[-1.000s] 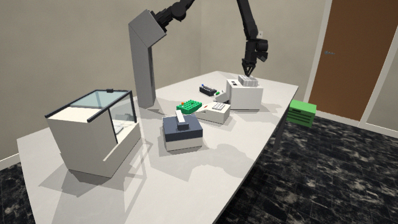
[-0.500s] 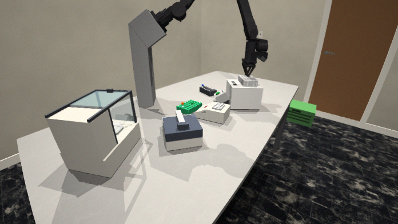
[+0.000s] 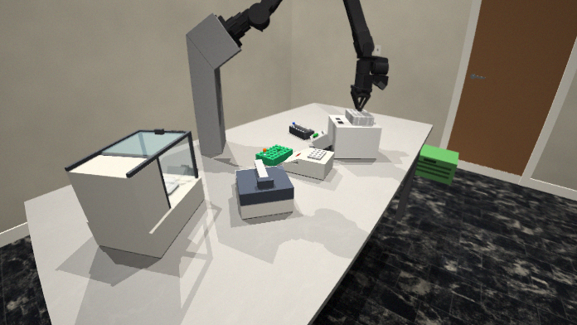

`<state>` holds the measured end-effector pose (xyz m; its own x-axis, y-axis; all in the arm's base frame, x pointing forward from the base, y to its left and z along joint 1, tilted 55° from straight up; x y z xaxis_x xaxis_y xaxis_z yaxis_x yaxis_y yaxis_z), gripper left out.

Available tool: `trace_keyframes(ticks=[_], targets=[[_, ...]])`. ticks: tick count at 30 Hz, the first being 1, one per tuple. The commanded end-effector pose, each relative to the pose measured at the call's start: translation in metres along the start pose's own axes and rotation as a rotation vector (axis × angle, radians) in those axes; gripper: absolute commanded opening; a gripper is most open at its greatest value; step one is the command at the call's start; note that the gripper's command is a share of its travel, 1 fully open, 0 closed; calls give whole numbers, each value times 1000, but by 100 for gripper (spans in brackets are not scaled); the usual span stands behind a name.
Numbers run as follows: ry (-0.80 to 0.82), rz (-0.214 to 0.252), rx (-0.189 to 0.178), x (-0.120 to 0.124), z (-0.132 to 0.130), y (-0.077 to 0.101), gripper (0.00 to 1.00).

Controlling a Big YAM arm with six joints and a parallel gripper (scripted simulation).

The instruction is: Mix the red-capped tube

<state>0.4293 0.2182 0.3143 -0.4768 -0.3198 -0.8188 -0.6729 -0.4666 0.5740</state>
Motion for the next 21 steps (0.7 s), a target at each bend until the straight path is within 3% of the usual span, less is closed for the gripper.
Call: trace_keyframes(ticks=[1, 10, 11, 21], targets=[[3, -29, 3, -11, 1, 6, 36], [3, -29, 3, -11, 1, 6, 36], [4, -41, -3, -15, 6, 15, 36], [1, -24, 11, -6, -3, 31, 36]])
Point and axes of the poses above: the point where the finger pads meet when closed, its own y axis back along the fingers, its own z axis across the jaws, x = y × z, the point moved 8 cm from there along y, back along the fingers, and after that the axes turned 6 degrees about y, right-handed, at the moved point
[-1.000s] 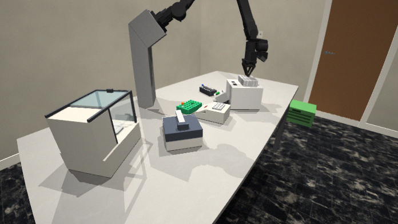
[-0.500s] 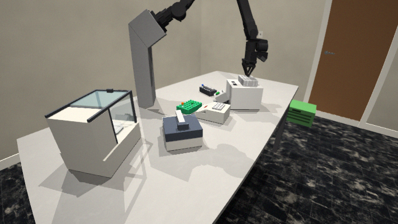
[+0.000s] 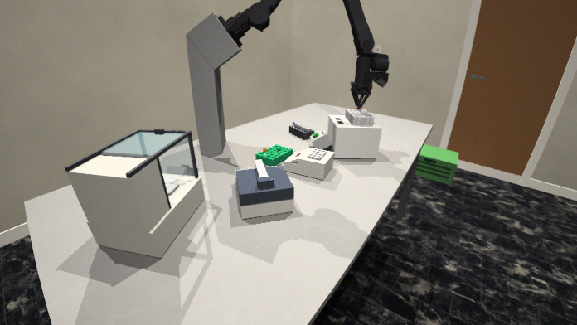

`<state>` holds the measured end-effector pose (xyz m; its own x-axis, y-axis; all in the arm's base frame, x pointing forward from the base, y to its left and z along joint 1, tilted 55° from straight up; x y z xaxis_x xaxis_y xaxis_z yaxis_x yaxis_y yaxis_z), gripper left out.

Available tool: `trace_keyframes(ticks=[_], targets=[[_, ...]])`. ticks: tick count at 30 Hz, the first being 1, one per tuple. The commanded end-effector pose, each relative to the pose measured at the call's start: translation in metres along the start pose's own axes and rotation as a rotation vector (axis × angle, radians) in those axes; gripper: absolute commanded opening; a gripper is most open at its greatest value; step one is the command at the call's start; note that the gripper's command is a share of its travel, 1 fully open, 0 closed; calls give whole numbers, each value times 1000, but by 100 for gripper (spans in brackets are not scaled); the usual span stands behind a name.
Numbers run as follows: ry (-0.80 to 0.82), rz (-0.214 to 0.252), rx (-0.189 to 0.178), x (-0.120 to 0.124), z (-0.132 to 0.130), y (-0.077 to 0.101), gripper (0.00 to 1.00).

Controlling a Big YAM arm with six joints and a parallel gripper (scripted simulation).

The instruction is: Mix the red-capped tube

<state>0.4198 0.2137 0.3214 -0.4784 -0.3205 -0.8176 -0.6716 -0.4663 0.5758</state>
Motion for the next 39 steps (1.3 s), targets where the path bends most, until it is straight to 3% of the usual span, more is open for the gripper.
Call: trace_keyframes(ticks=[1, 5, 6, 7, 10, 39], targets=[[3, -26, 11, -6, -5, 20, 36], [3, -34, 12, -10, -5, 22, 36], [-1, -4, 10, -3, -7, 6, 36], [-2, -1, 9, -2, -7, 5, 36], [3, -32, 3, -11, -1, 14, 36], [3, -32, 3, -11, -1, 14, 36]])
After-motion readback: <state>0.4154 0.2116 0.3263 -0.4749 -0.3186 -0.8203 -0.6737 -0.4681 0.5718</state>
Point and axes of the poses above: the point where the finger pads meet when closed, its own y axis back along the fingers, its own z axis across the jaws, x = y × z, the point moved 8 cm from there along y, back along the fingers, and after that the axes turned 6 degrees about y, right-handed, at the moved point
